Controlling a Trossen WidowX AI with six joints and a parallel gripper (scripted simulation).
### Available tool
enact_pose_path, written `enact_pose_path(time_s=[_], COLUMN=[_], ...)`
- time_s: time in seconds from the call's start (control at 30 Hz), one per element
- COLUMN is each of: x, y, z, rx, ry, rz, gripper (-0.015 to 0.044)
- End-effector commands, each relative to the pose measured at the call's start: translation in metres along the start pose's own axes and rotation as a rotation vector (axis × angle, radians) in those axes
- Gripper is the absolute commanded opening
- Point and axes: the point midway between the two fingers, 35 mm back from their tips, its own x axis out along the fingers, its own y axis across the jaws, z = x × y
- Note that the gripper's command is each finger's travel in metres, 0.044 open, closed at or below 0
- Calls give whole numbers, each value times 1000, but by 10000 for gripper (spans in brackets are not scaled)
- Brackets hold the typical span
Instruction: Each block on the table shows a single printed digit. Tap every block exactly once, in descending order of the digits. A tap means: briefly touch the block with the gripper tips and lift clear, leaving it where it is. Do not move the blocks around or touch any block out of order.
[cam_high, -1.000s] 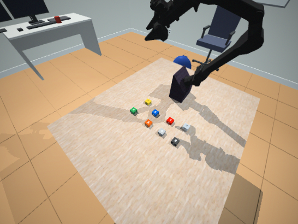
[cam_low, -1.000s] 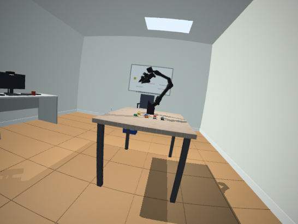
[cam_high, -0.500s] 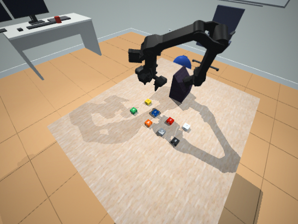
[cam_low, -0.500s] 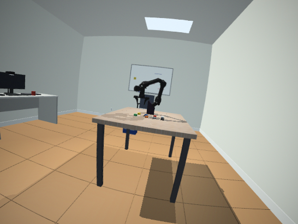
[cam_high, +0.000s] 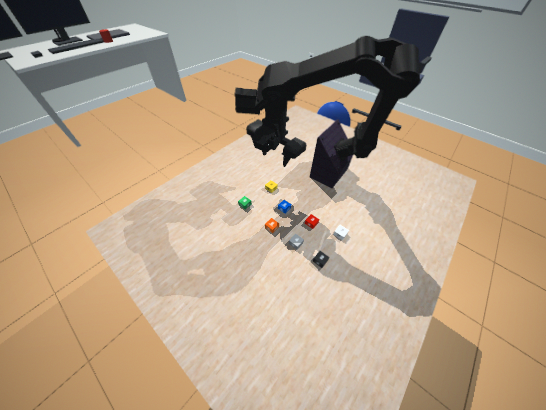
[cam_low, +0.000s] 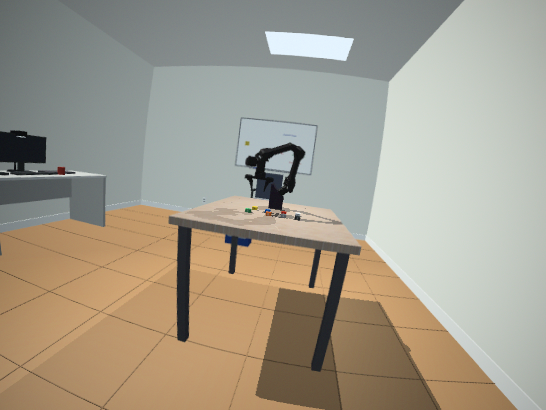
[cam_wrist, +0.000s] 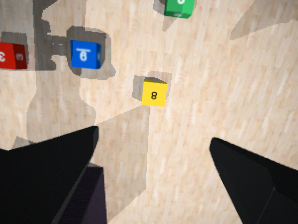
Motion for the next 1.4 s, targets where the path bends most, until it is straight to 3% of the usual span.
enact_pose_path(time_s=[0.0, 0.13, 0.33, 1.1, 1.37], x=[0, -1, 0, 0, -2], y=[1, 10, 84, 86, 190], z=[0, 8, 48, 48, 44], rx=[-4, -3, -5, -5, -3], ry=[-4, -4, -5, -5, -4], rz=[5, 2, 11, 11, 16], gripper=[400, 400, 400, 400, 400])
